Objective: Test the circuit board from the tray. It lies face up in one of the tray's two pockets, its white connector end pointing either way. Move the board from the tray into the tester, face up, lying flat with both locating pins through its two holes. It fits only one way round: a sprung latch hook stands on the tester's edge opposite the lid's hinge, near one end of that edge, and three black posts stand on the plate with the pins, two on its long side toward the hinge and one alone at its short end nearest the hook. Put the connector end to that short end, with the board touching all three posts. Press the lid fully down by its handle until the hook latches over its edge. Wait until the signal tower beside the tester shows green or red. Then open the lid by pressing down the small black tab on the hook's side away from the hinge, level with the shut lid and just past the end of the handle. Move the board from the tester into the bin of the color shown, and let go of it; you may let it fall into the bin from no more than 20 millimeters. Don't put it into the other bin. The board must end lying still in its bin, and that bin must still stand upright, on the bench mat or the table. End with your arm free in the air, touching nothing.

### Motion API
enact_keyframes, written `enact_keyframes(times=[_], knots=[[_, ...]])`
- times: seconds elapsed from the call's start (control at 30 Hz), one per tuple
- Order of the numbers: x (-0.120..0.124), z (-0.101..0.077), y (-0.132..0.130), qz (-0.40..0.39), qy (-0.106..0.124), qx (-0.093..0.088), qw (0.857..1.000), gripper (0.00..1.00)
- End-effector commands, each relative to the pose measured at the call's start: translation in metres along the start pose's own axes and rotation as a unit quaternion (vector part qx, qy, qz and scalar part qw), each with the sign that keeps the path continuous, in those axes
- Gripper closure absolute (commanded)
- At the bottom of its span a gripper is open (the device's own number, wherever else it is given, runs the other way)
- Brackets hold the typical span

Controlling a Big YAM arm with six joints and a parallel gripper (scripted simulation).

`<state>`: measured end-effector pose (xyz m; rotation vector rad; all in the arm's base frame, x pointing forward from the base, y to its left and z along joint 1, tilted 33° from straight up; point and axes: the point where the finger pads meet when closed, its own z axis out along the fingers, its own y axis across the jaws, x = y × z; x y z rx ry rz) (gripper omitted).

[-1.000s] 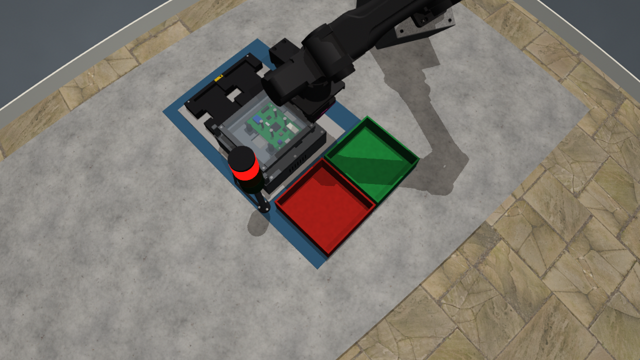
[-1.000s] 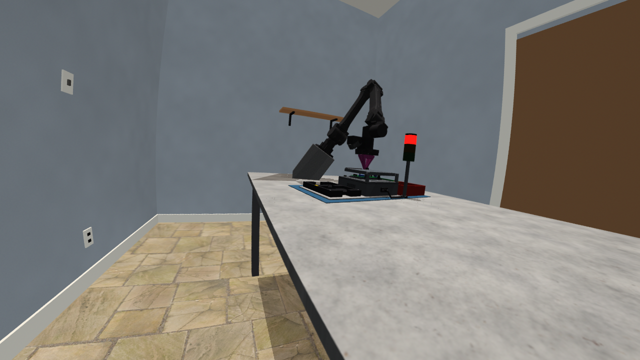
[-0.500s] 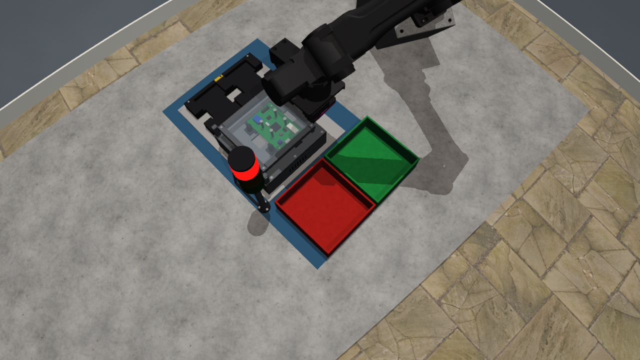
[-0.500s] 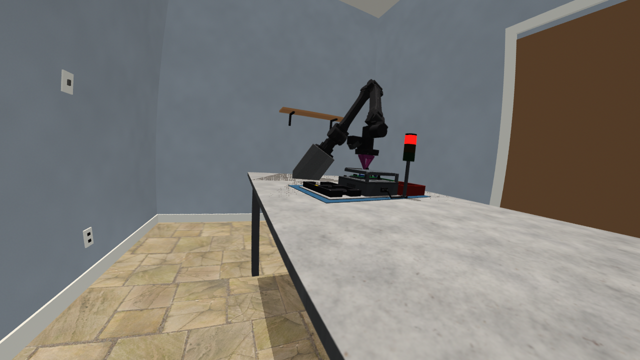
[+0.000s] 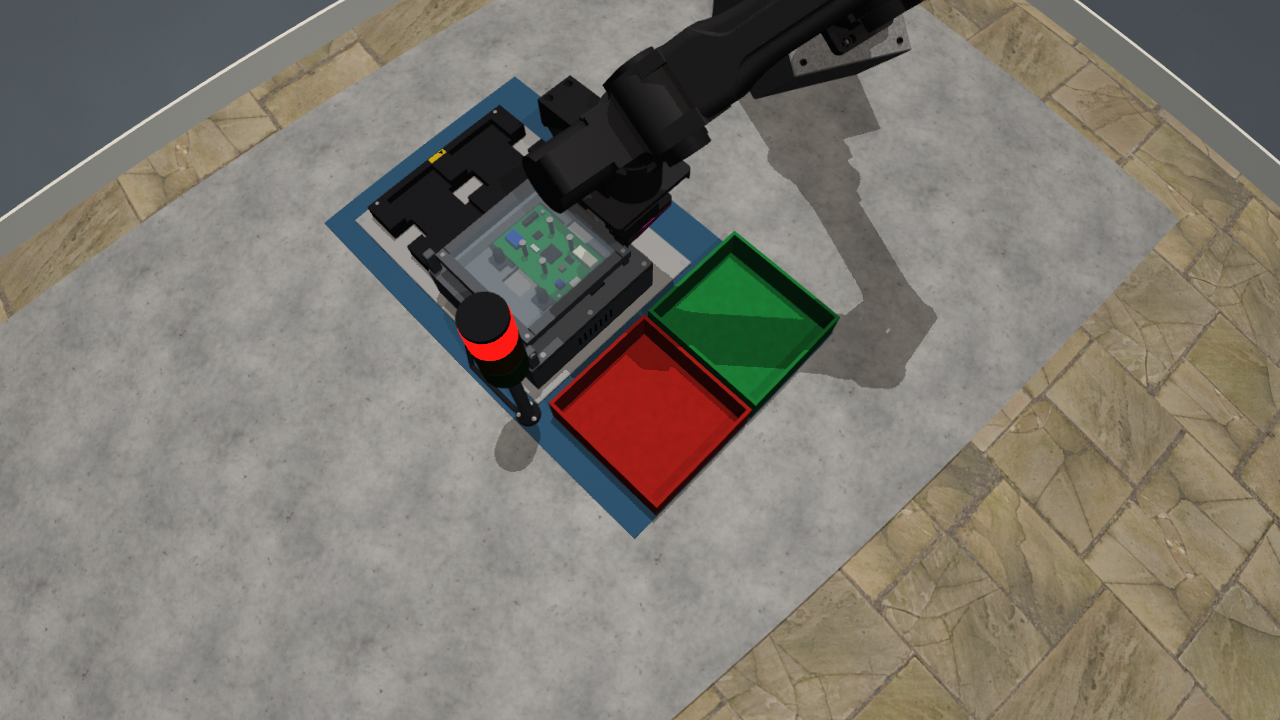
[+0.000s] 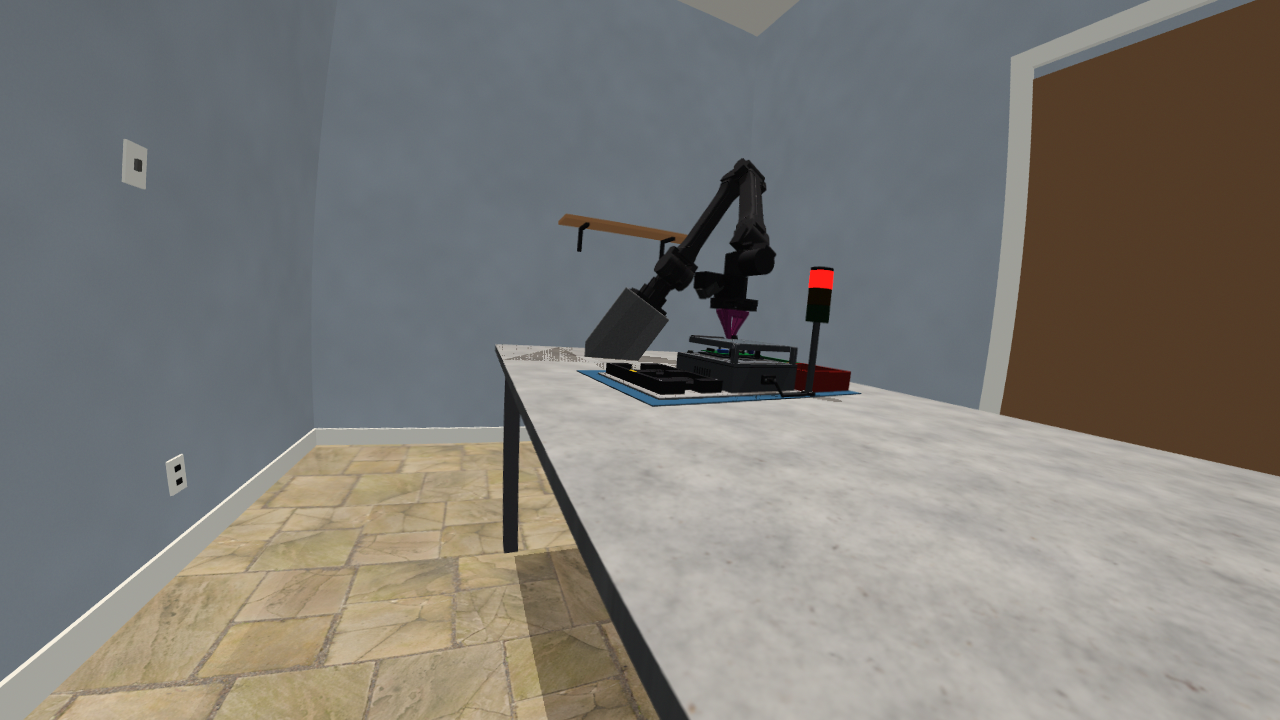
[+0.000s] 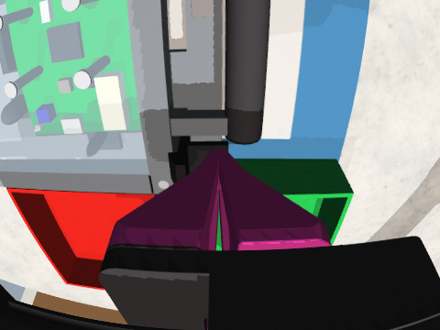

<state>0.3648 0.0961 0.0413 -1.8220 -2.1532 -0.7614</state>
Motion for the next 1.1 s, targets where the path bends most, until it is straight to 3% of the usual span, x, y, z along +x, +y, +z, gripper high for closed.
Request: enact_keyframes(times=[0.0,1.07], knots=[[0.0015,0.0073,0.0045,-0.005,-0.001,-0.001,1.000,1.00],[0.0018,0.0082,0.0054,-0.006,-0.001,-0.002,1.000,1.00]])
